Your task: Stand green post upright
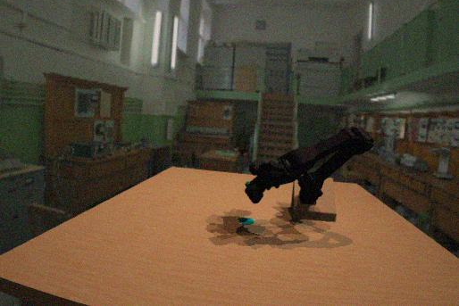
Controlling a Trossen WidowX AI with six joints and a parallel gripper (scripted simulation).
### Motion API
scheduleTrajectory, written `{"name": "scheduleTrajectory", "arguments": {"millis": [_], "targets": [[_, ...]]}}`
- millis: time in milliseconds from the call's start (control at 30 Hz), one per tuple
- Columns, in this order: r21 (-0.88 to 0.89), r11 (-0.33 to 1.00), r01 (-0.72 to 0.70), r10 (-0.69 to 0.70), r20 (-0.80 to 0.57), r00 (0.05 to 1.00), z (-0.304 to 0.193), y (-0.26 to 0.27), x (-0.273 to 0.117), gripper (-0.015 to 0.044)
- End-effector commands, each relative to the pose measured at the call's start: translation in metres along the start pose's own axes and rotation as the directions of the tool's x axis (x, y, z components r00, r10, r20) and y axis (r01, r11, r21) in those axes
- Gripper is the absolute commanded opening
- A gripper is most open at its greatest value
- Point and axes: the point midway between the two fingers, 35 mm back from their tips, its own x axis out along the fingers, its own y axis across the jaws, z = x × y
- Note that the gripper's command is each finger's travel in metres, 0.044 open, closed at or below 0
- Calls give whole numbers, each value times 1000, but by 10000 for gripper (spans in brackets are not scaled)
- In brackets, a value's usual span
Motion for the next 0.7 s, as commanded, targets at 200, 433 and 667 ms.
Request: {"name": "scheduleTrajectory", "arguments": {"millis": [200, 433, 667], "targets": [[36, 999, -15, 12, 56, 998, 0, 0, -1, 23], [64, 997, -32, 26, 97, 995, 2, 1, -4, 23], [93, 994, -52, 39, 137, 990, 3, 1, -6, 23]]}}
